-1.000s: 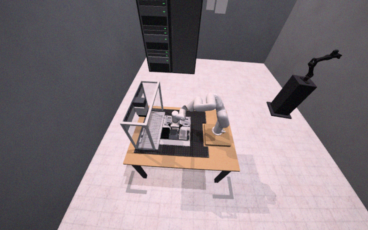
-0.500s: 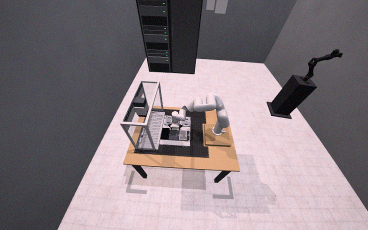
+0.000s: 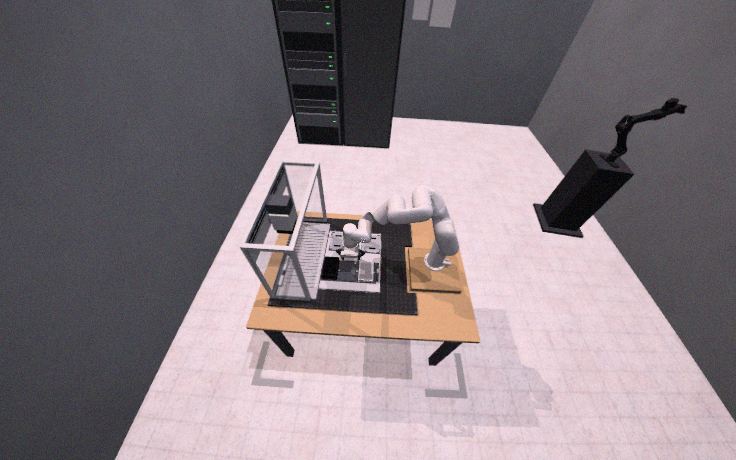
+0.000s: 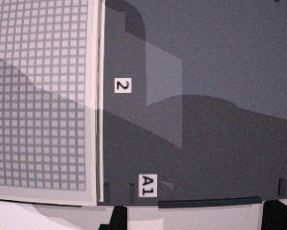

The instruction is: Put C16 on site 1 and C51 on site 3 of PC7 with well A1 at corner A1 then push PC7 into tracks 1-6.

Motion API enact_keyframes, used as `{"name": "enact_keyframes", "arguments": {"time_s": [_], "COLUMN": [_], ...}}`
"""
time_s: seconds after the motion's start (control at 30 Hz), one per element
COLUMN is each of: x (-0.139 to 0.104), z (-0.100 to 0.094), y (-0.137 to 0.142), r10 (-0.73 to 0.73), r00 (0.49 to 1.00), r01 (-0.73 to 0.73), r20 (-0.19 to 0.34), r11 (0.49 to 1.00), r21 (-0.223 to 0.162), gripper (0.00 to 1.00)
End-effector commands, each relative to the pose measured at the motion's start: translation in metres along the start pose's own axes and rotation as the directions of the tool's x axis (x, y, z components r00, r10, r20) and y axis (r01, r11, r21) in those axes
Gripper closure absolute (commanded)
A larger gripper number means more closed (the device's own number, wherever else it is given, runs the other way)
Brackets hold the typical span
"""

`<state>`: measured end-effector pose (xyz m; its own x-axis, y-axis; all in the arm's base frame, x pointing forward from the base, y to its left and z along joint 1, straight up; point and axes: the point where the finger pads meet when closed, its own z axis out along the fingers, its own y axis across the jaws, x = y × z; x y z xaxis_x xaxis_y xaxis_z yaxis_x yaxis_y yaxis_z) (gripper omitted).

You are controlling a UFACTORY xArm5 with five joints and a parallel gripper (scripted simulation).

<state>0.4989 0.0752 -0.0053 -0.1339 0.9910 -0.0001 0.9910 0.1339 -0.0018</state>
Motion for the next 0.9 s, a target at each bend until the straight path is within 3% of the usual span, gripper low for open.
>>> {"name": "enact_keyframes", "arguments": {"time_s": [0.0,0.87], "x": [0.002,0.014], "z": [-0.002,-0.001], "y": [0.002,0.002], "r10": [0.0,0.0], "r00": [1.0,1.0], "r01": [0.0,0.0], "r20": [0.002,0.002], "r11": [1.0,1.0], "r21": [-0.004,-0.004], "gripper": [0.0,0.0]}}
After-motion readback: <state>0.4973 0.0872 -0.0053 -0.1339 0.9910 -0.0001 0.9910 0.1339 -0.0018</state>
